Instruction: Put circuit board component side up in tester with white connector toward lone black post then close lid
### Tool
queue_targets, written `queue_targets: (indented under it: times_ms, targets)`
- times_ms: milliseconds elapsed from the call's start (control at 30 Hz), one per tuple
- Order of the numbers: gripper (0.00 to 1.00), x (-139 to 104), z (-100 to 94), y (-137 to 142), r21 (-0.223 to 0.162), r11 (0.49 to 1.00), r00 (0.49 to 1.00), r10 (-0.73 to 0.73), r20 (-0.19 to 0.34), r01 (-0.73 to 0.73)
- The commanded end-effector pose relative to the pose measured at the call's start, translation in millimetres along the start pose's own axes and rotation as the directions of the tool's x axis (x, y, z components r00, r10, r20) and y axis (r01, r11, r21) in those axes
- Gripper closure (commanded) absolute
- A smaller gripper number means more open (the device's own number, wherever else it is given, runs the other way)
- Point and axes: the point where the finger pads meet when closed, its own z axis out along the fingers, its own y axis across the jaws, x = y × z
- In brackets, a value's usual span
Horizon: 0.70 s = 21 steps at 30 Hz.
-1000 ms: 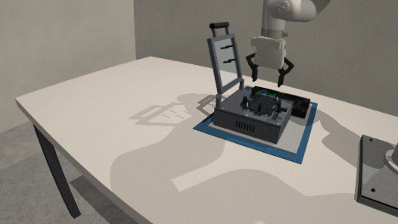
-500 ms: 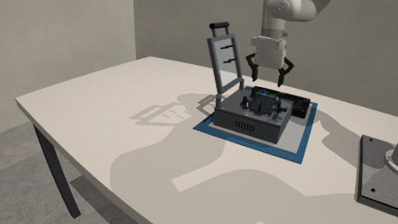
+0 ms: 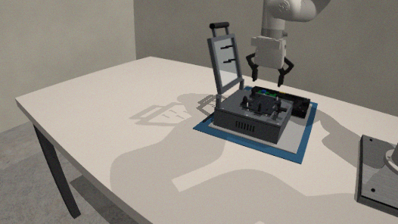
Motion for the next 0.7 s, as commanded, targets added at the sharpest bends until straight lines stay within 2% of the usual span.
queue_targets:
  times_ms: [0, 667]
  targets:
    - [0.0, -0.6, -1.6, 1.3, -0.004, 1.0, 1.0, 0.0, 0.002, 0.0]
    - [0.0, -0.6, 5.4, 1.5, -0.004, 1.0, 1.0, 0.0, 0.002, 0.0]
